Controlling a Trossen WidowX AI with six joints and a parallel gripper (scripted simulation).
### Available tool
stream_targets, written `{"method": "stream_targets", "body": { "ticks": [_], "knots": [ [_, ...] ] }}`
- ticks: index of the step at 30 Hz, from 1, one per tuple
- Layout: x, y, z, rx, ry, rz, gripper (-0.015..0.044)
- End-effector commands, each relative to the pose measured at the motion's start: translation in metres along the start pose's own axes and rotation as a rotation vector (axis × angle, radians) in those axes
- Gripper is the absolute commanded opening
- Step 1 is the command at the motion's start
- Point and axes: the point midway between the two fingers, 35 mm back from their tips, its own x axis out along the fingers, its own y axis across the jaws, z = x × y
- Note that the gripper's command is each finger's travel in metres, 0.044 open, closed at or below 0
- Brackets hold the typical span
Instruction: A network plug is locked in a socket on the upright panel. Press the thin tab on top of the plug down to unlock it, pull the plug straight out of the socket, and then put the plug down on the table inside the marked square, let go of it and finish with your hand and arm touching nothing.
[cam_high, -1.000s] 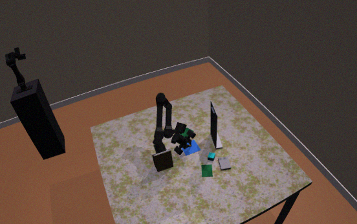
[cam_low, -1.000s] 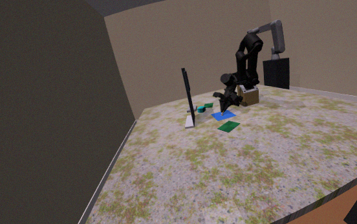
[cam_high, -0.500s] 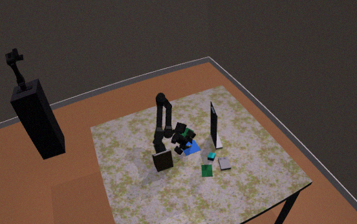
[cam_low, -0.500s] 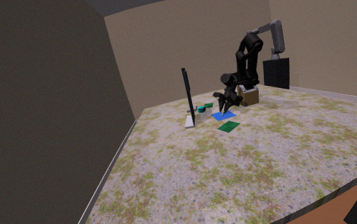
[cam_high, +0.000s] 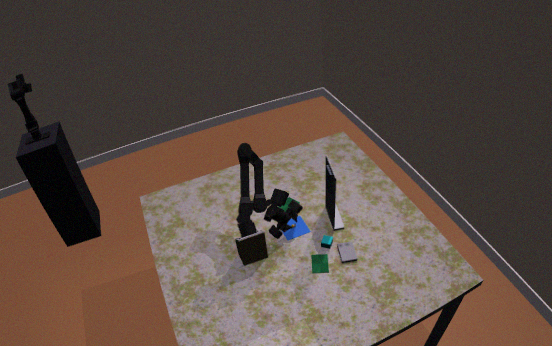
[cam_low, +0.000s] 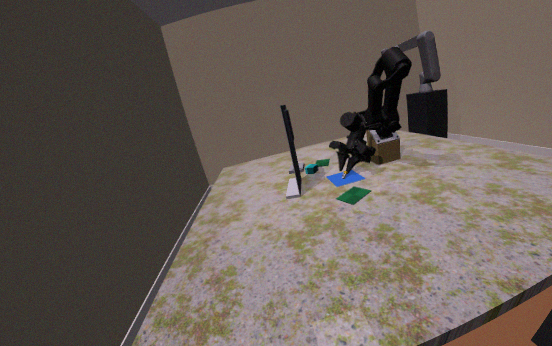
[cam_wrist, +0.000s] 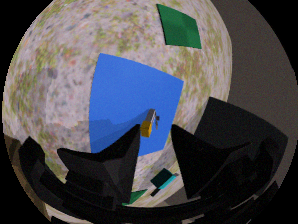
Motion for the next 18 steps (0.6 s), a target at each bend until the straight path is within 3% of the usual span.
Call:
{"method": "stream_targets", "body": {
  "ticks": [1,18],
  "knots": [
    [-0.0023,-0.0004,0.0003,-0.005,-0.003,0.001,0.0156],
    [-0.0098,-0.0011,-0.0006,-0.003,-0.002,0.002,0.0156]
  ]
}}
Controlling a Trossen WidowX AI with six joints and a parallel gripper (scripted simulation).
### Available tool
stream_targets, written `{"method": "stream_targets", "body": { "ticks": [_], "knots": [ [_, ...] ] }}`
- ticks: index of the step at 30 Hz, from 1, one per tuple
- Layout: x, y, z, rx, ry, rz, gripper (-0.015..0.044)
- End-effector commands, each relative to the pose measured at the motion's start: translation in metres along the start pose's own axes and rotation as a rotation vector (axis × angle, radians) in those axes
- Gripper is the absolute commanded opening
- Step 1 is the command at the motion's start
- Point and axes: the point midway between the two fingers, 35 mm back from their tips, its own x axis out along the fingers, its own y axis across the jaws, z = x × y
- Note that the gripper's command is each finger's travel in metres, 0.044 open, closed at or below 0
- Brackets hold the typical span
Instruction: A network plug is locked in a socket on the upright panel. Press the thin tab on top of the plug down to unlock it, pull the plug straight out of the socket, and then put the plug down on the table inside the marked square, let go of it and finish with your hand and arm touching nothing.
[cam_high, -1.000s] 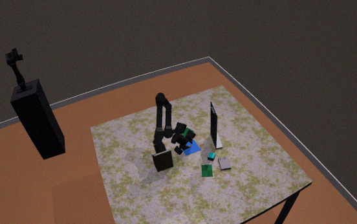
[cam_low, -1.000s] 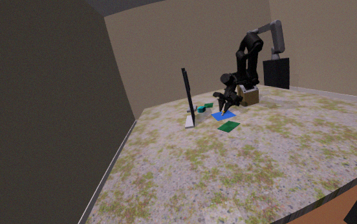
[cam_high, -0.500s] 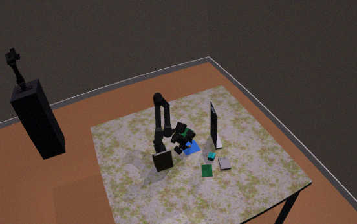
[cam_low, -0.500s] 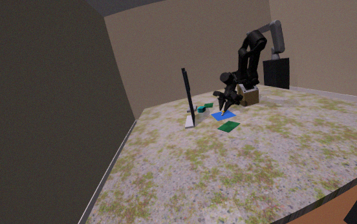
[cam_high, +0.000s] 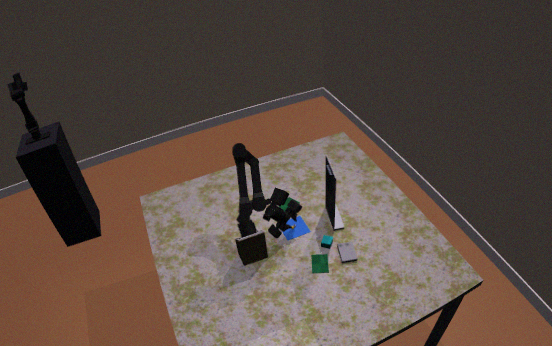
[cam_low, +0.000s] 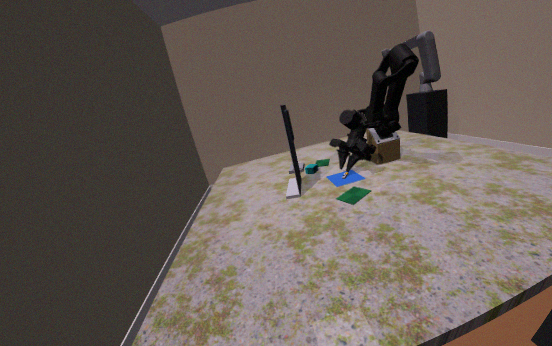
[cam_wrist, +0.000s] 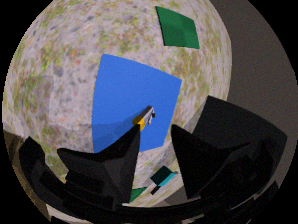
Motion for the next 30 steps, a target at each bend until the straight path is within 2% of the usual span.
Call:
{"method": "stream_targets", "body": {
  "ticks": [1,30],
  "knots": [
    [-0.002,0.000,0.000,-0.004,-0.004,0.000,0.0156],
    [-0.013,-0.003,-0.004,-0.005,0.003,0.006,0.0156]
  ]
}}
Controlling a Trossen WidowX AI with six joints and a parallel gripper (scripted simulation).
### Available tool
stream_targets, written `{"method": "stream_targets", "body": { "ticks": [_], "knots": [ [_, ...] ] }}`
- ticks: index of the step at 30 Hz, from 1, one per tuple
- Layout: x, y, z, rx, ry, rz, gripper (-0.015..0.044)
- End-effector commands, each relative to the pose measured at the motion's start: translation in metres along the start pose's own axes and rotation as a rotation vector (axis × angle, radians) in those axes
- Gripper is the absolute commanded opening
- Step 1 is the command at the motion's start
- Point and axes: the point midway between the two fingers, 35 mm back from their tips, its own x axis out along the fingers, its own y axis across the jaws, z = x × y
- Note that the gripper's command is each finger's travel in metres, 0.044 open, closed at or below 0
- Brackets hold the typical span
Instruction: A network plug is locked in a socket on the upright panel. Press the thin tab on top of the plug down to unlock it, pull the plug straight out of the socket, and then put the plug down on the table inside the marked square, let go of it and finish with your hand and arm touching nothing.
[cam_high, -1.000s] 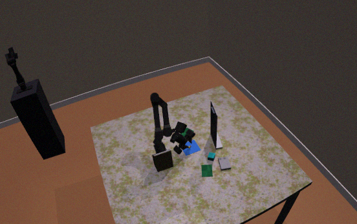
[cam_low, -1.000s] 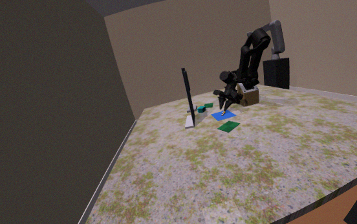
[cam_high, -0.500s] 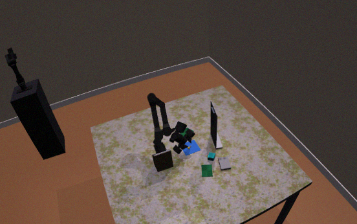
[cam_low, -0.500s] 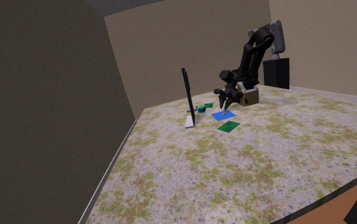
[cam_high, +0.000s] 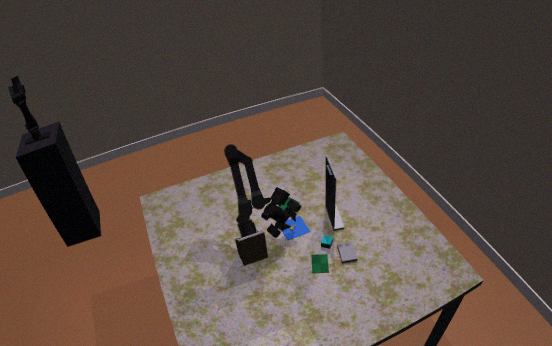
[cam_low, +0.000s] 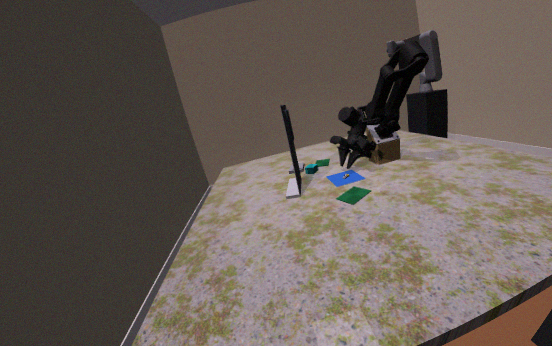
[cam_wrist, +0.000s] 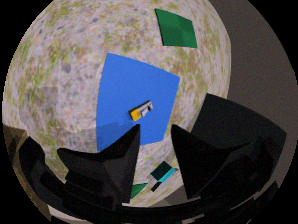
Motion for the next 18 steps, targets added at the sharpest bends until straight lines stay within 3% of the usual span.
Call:
{"method": "stream_targets", "body": {
  "ticks": [1,18],
  "knots": [
    [-0.0012,-0.0031,-0.0013,-0.010,-0.001,-0.001,0.0156],
    [-0.0068,-0.0083,-0.0074,-0.014,0.009,0.010,0.0156]
  ]
}}
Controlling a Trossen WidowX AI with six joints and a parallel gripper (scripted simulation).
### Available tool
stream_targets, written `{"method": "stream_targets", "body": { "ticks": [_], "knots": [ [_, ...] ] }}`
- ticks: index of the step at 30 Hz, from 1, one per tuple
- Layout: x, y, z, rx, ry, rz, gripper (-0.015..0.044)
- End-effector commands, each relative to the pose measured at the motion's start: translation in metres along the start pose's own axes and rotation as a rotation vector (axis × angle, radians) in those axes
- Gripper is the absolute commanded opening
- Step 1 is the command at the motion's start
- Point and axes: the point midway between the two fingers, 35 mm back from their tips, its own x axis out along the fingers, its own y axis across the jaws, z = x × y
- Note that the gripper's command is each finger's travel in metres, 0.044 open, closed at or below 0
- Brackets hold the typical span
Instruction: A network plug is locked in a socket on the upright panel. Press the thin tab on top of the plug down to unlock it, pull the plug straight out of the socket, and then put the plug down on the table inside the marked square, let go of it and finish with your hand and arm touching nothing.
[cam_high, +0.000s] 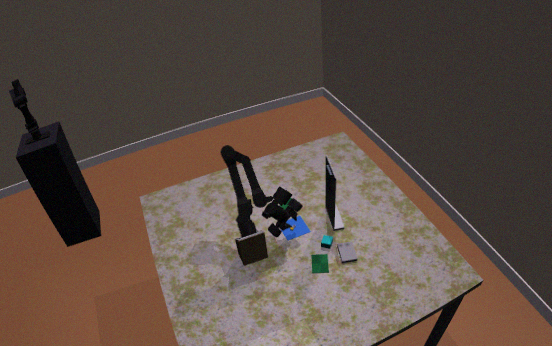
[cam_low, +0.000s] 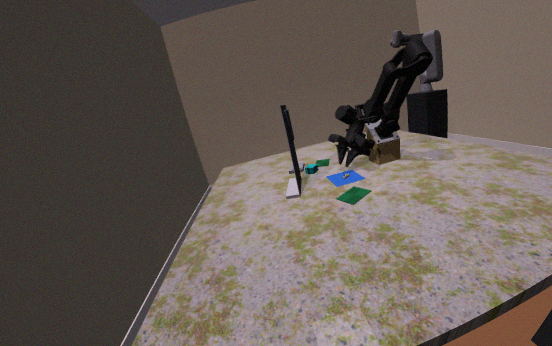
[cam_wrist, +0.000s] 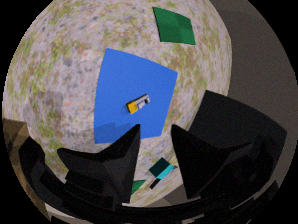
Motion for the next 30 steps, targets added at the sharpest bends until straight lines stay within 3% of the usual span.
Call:
{"method": "stream_targets", "body": {
  "ticks": [1,30],
  "knots": [
    [-0.002,-0.003,-0.001,-0.009,-0.002,-0.002,0.0156],
    [-0.016,-0.013,-0.006,-0.012,0.005,0.008,0.0156]
  ]
}}
